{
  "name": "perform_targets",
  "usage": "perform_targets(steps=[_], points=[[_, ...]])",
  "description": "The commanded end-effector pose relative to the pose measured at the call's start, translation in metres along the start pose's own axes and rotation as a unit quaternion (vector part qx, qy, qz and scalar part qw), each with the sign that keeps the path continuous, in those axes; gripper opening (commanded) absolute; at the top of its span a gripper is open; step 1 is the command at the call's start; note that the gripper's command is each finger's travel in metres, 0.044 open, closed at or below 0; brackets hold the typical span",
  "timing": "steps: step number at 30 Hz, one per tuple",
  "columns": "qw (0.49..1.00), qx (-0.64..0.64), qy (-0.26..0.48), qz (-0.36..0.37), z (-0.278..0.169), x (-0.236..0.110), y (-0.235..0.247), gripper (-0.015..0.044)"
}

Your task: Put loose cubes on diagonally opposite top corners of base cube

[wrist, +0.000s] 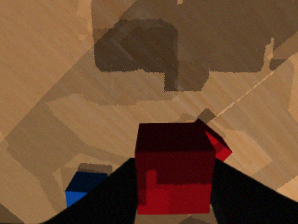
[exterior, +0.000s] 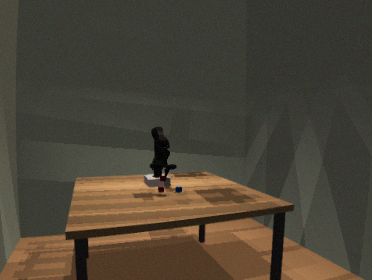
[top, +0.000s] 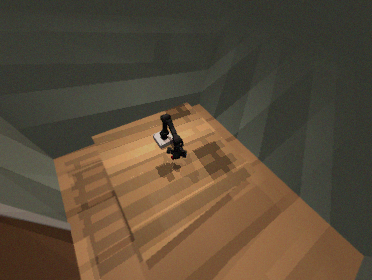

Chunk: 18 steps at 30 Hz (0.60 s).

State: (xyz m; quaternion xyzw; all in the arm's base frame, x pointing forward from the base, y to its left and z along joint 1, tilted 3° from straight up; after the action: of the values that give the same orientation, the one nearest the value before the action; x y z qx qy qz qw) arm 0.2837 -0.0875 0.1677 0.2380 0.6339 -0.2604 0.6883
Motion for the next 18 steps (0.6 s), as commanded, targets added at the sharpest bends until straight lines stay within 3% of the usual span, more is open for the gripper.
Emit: perform_targets(steps=[1, 18], points=[[0.999, -0.037, 0.004, -0.003, -0.008, 0.005, 0.010, 0.0105], [0.981, -0.193, 0.006, 0.000, -0.040, 0.016, 0.052, 0.0105]])
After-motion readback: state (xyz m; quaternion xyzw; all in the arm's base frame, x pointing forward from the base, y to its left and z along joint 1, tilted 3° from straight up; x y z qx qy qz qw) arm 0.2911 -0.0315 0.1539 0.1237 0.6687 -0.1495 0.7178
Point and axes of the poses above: the point midway between the two fingers, 35 mm back from their tips, its own x axis out along the fingers, its own y axis across the jaws, z = x × y, the point moved 7 cm from there along -x, back along the fingers, and after that the axes turned 15 degrees about -x, right-handed, at the moved point
